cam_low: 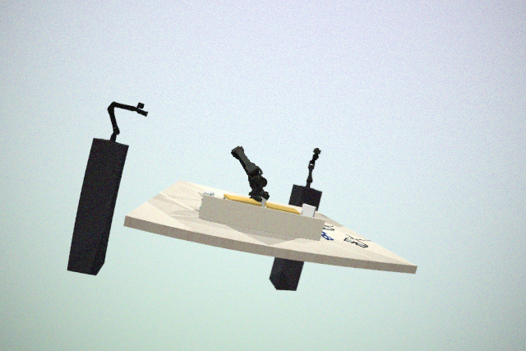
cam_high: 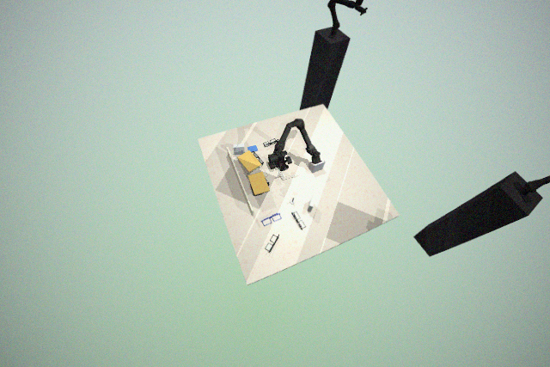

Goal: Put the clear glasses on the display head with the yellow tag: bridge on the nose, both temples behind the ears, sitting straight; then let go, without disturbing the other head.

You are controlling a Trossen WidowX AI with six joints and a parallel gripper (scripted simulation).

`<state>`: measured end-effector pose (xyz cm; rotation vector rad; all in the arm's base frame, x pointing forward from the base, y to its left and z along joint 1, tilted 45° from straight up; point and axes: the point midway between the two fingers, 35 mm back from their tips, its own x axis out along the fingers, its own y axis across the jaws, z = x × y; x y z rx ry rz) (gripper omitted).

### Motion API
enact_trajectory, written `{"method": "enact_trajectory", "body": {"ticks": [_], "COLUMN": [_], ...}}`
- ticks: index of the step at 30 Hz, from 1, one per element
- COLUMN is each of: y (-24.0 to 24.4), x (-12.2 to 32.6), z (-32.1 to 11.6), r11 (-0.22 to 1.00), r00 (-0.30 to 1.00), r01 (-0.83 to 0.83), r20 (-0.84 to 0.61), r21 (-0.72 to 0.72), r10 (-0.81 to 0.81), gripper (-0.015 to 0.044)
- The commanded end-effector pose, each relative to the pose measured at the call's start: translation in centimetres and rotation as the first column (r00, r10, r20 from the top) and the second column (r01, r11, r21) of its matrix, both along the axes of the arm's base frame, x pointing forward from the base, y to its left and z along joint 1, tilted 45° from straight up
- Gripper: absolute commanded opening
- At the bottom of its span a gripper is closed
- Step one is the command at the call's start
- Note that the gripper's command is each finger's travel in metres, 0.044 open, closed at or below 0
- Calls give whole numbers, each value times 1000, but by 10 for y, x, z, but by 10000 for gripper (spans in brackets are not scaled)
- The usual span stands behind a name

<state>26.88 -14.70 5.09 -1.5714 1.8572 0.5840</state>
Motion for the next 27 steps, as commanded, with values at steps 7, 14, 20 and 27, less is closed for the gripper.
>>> {"method": "enact_trajectory", "body": {"ticks": [7, 14, 20, 27], "y": [0, 7, 33, 64], "x": [0, 3, 9, 13], "z": [0, 6, 29, 57], "r11": [1000, 1000, 1000, 1000], "r00": [1000, 1000, 1000, 1000], "r01": [1, 0, -2, -3], "r20": [1, 1, -1, -6], "r21": [0, 3, 9, 6], "r10": [-1, 0, 2, 3], "gripper": [0, 0, 0, 0]}}
